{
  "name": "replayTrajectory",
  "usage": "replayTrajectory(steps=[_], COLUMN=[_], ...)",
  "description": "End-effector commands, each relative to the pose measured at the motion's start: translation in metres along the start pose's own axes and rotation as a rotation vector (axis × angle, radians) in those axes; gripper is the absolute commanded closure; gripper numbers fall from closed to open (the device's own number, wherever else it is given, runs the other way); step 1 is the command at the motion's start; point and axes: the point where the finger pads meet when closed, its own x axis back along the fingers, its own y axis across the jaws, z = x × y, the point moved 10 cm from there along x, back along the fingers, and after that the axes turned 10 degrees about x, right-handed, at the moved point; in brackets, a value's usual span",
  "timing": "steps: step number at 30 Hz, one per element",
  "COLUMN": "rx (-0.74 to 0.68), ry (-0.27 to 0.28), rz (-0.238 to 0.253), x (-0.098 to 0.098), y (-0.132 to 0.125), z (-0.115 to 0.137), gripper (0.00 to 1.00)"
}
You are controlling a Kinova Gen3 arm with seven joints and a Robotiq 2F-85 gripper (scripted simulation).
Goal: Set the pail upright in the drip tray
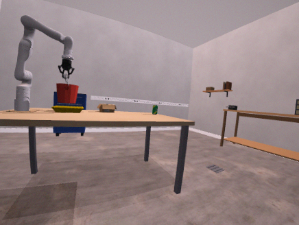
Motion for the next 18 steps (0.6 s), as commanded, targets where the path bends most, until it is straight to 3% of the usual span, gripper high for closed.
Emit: replayTrajectory(steps=[1,18], rx=[0.002,0.003], ry=[0.008,0.007], rz=[0.007,0.005], x=[0.001,0.0], y=[-0.006,-0.022], z=[-0.01,-0.047], gripper=[0.9,0.9])
